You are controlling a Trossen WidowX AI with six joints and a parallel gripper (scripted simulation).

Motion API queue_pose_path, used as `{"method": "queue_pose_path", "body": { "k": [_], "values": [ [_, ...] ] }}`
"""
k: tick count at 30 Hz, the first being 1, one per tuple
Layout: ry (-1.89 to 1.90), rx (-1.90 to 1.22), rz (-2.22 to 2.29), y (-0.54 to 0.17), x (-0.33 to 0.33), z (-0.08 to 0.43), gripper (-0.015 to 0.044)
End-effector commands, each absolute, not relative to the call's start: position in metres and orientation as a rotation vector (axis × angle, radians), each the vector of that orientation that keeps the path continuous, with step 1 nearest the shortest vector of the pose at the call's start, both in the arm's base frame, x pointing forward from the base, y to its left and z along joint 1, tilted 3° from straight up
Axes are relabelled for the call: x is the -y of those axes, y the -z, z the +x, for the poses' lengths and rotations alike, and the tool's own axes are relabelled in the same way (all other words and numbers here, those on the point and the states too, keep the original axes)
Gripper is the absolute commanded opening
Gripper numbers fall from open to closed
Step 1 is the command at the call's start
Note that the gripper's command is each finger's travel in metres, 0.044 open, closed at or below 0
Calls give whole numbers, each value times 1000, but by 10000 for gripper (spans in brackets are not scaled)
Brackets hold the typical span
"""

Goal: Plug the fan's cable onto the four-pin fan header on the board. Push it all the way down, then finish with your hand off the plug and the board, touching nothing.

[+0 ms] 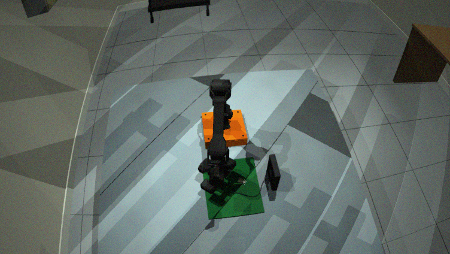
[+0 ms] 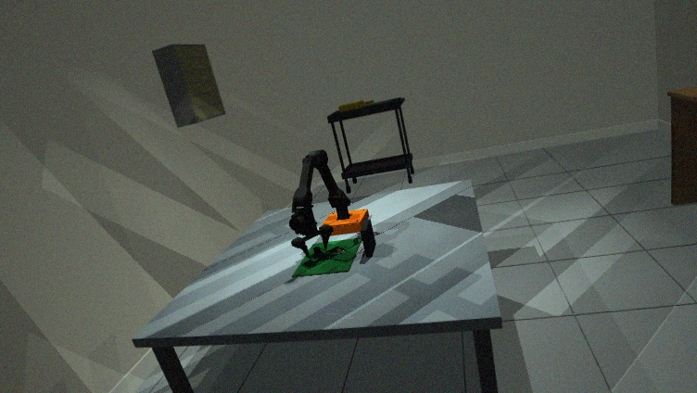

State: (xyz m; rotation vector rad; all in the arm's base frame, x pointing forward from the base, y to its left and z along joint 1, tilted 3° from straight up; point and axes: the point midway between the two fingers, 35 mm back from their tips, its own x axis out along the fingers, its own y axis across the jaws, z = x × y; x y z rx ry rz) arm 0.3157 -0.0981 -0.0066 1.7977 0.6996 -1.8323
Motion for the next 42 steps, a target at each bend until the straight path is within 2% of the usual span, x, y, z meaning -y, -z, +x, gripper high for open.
{"method": "queue_pose_path", "body": {
  "k": [1,16,19,23,29,36,42],
  "values": [
    [1831,-699,1798,6,98,316,387],
    [1831,-699,1798,6,98,316,0],
    [1831,-699,1798,3,98,316,0],
    [1832,-698,1803,-41,99,317,0],
    [1831,-699,1803,-43,97,318,0],
    [1797,-746,1777,-44,3,323,0],
    [1794,-751,1775,-43,-7,322,0]
  ]
}}
